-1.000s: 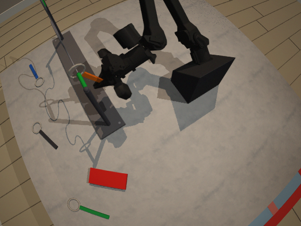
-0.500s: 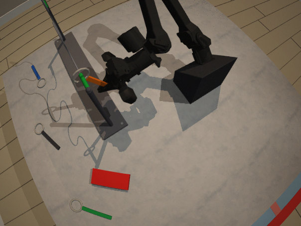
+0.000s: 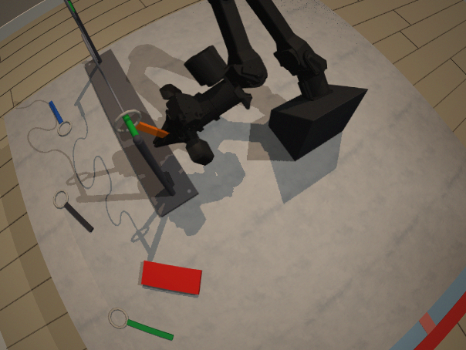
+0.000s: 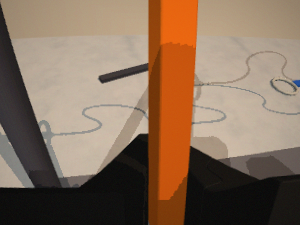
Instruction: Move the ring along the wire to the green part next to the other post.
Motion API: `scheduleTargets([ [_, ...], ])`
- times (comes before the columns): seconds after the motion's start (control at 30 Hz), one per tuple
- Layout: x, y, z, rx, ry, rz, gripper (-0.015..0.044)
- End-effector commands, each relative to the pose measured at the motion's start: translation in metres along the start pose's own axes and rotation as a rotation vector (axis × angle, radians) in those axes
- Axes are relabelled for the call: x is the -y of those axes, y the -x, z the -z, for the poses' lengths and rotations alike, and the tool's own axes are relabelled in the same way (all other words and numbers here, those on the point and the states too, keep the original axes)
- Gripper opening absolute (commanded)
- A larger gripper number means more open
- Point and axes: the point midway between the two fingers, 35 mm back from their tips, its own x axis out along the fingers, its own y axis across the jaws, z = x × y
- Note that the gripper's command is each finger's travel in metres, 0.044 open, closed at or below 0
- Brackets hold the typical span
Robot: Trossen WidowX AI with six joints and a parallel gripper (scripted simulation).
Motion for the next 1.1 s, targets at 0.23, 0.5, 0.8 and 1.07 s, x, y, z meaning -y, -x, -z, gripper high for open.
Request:
scheduleTargets([
  [0.23, -0.0032, -0.0026, 0.0112, -0.005, 0.007, -0.009, -0.0150],
  [0.5, -0.0032, -0.0026, 0.0112, -0.005, 0.007, -0.009, -0.0150],
  [0.8, -0.0032, -0.0026, 0.0112, -0.005, 0.007, -0.009, -0.0150],
  [1.07, -0.0020, -0.0031, 0.0103, -0.006, 0.001, -0.003, 0.0034],
])
